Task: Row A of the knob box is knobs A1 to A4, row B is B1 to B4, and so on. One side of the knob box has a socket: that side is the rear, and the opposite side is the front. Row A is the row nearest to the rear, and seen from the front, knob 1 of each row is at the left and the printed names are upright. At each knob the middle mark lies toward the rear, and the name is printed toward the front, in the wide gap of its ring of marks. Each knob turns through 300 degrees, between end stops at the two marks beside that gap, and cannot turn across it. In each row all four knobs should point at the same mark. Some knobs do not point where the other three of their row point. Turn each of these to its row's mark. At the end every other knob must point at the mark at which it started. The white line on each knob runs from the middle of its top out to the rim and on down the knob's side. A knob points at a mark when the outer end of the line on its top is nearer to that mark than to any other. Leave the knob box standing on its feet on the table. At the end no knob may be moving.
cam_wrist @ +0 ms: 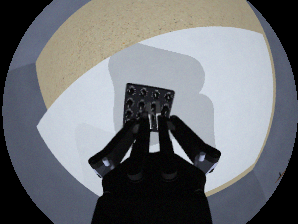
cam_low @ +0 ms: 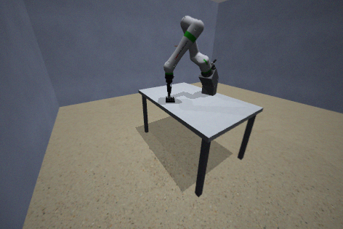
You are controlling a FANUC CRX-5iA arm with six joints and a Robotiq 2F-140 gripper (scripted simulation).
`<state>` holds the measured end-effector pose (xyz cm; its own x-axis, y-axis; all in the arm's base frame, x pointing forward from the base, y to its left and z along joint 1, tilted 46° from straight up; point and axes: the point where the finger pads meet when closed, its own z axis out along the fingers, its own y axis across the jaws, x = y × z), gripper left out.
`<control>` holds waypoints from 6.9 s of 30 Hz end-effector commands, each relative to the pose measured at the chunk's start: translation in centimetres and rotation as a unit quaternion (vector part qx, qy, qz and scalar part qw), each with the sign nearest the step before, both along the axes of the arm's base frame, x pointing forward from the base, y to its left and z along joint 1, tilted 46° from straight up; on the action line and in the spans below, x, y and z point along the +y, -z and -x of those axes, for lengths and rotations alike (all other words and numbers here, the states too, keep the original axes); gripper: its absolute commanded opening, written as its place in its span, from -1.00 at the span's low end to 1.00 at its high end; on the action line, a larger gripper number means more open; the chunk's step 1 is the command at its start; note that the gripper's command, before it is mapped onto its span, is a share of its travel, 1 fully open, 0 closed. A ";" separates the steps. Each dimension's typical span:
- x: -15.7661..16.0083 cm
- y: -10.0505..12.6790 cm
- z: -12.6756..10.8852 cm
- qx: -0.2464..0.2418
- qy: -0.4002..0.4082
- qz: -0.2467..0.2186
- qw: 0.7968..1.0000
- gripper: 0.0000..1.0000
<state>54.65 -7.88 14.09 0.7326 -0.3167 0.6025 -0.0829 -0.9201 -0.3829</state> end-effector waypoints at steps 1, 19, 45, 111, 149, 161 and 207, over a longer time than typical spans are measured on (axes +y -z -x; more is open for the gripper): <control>0.0 0.0 0.0 -0.001 -0.004 0.004 1.000 -0.90; 0.0 0.0 0.0 -0.026 -0.080 0.077 0.993 -0.90; 0.0 0.0 0.0 -0.088 -0.268 0.259 0.924 -0.90; -0.1 -0.4 0.4 -0.115 -0.348 0.336 0.867 -0.77; -1.0 -3.0 2.9 -0.115 -0.348 0.336 0.867 1.00; -2.4 -7.2 7.0 -0.115 -0.348 0.336 0.867 1.00; -3.2 -9.6 9.3 -0.115 -0.348 0.336 0.867 1.00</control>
<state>45.38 -11.04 23.70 0.4413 0.6344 0.6346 0.5907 -0.7378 0.3268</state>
